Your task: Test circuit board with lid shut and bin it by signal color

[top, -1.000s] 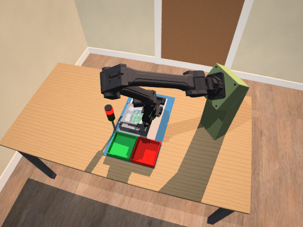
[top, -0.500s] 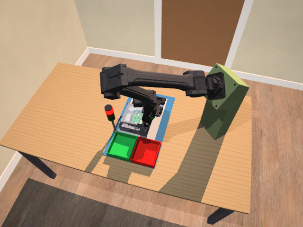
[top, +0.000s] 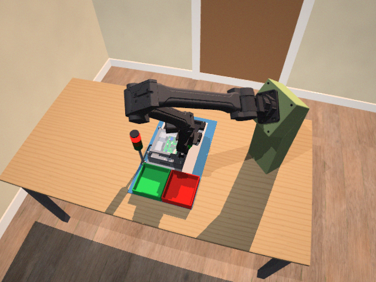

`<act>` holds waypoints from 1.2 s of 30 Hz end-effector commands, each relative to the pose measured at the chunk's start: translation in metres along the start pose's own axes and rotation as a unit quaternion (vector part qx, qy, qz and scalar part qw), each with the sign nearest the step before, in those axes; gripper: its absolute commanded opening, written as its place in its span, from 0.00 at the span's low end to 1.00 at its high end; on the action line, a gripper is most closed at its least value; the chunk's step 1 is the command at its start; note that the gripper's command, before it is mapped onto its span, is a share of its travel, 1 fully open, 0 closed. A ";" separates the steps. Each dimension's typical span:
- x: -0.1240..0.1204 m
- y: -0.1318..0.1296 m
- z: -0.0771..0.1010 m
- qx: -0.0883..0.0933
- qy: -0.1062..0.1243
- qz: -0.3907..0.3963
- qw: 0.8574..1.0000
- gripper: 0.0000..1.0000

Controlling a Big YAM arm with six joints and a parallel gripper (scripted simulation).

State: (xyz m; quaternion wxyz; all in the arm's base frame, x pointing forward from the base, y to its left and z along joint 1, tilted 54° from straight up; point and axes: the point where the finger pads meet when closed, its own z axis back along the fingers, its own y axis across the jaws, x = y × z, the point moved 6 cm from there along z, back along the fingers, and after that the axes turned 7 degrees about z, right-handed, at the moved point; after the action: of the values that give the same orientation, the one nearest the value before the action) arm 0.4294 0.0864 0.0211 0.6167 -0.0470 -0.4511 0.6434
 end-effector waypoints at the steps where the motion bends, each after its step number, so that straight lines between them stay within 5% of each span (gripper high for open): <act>1: -0.004 0.004 0.003 -0.001 0.004 -0.007 1.000 0.00; 36: -0.005 0.005 0.014 0.001 0.007 -0.007 1.000 0.00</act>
State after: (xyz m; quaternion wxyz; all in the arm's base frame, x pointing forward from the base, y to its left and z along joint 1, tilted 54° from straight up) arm 0.4294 0.0864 0.0211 0.6167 -0.0469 -0.4511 0.6434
